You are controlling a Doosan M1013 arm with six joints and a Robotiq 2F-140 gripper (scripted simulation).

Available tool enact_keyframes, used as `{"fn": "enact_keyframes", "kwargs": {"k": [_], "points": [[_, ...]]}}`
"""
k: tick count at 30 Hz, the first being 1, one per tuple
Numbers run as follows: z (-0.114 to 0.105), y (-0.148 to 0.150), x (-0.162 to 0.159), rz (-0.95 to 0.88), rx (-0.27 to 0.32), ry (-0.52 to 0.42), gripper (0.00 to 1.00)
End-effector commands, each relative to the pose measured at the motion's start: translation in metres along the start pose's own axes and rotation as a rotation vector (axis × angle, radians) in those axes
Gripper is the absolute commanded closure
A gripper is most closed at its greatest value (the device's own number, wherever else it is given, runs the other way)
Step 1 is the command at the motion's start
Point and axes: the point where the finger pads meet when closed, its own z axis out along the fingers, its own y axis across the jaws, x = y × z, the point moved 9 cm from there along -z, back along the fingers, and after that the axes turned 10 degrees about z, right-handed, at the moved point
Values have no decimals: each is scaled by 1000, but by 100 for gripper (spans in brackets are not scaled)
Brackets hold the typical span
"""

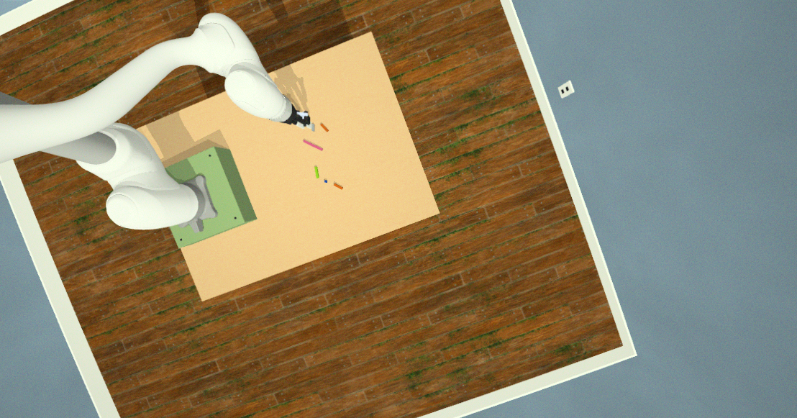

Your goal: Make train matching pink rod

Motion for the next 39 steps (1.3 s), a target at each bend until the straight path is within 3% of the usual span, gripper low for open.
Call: {"fn": "enact_keyframes", "kwargs": {"k": [1,20,39], "points": [[-2,2,5,-2,-7,0,85],[1,2,5,-2,-7,0,85],[23,2,5,-2,-7,0,85]]}}
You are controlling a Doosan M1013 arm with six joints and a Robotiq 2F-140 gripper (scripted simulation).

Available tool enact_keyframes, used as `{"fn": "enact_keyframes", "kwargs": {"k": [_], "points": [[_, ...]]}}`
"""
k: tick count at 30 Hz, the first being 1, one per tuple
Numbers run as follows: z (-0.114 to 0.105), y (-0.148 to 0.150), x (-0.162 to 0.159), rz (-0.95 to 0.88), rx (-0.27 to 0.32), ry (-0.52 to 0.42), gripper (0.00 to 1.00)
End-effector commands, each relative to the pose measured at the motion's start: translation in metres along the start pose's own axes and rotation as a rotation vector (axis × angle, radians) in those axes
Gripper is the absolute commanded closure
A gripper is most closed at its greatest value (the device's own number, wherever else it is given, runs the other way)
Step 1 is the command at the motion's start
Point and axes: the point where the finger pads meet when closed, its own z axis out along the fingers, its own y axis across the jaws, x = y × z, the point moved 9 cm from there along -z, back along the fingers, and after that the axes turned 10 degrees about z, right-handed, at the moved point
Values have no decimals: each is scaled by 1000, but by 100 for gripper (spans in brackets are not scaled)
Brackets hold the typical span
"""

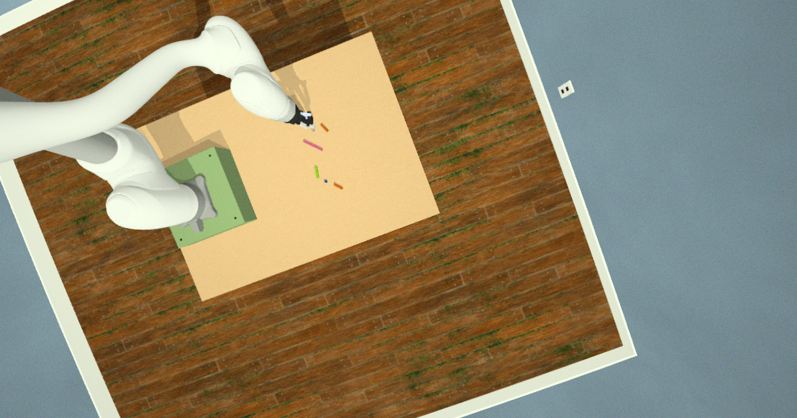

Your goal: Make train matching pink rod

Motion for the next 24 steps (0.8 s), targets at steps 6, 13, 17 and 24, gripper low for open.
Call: {"fn": "enact_keyframes", "kwargs": {"k": [6,13,17,24], "points": [[16,-3,0,-2,0,-5,85],[23,-3,1,-2,0,-5,85],[28,-3,1,-2,0,-5,85],[32,-3,1,-2,0,-5,85]]}}
